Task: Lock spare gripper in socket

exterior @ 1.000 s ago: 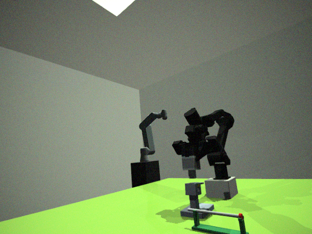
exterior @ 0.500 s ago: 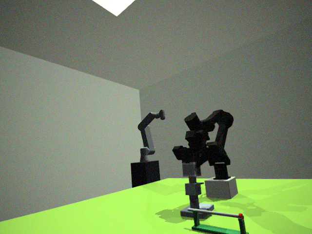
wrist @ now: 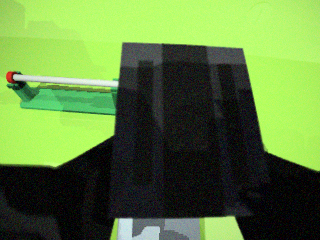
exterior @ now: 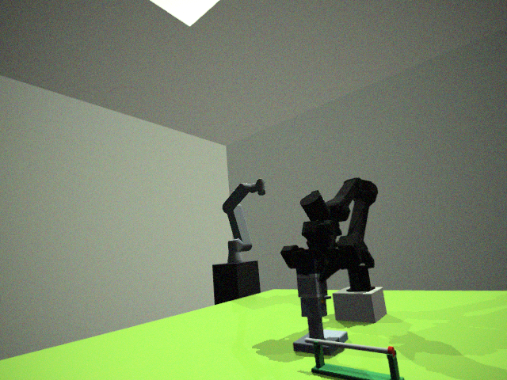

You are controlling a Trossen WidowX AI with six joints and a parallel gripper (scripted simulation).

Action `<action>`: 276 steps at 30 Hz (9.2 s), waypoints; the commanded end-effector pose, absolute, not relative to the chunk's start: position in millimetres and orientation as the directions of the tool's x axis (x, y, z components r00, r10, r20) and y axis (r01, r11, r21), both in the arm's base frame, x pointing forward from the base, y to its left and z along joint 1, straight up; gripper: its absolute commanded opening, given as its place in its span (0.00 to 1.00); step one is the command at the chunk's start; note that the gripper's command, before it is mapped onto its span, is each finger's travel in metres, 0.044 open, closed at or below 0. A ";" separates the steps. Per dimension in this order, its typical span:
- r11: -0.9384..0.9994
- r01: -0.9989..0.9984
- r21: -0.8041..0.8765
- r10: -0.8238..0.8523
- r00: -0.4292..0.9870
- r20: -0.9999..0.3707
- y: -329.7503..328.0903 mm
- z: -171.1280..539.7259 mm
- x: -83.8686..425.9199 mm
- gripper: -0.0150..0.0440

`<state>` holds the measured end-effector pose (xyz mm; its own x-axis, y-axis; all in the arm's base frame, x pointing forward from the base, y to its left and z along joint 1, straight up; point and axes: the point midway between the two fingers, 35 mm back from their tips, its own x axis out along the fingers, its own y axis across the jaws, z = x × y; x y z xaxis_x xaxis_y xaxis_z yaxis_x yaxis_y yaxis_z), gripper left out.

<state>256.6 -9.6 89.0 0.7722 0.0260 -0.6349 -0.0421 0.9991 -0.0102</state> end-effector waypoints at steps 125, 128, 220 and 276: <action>0.944 -0.210 -0.256 -0.046 0.682 -0.730 113.0 211.1 217.0 0.56; 0.861 -0.342 -0.377 -0.097 0.616 -0.782 118.9 211.0 236.8 0.56; 0.021 -0.999 -0.035 -0.252 0.028 -0.967 105.8 -16.5 388.2 0.29; -0.004 -0.999 -0.033 -0.252 0.033 -0.967 110.4 56.3 353.7 0.25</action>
